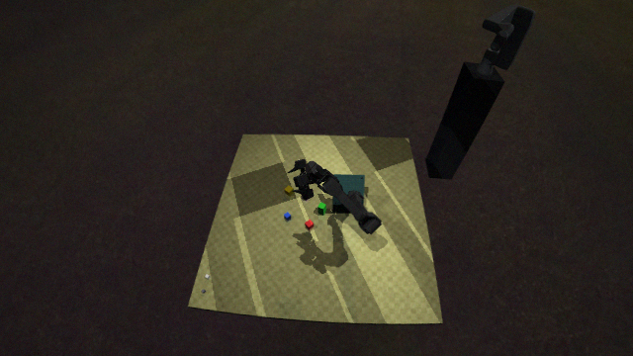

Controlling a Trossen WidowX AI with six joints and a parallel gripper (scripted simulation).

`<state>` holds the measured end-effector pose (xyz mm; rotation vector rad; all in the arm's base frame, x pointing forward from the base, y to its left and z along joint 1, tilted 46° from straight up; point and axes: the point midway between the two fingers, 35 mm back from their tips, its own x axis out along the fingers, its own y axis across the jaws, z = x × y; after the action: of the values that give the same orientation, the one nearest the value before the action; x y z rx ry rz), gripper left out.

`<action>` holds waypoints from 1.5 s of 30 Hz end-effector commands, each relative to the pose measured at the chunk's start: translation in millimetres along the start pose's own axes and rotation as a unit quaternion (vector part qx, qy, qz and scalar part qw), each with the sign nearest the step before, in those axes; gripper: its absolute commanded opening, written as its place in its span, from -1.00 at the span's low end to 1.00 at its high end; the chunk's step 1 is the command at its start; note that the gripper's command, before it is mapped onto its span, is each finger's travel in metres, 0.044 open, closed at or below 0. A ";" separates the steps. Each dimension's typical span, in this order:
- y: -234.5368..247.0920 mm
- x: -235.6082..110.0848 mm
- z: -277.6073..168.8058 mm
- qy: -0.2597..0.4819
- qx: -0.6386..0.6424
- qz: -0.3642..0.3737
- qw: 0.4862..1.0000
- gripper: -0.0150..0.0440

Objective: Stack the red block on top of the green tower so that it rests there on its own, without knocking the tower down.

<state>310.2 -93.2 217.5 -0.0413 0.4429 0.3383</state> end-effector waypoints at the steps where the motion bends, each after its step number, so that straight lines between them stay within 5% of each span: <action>1: 28.6 24.8 -18.2 0.048 0.003 0.066 0.997 1.00; 11: 108.2 61.0 -65.6 0.170 -0.002 0.228 0.959 1.00; 23: 200.3 57.5 -113.8 0.308 -0.027 0.394 0.865 1.00; 45: 238.6 83.4 -143.8 0.315 -0.029 0.403 0.859 1.00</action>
<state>242.9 137.2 63.8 -0.0267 1.1068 1.1913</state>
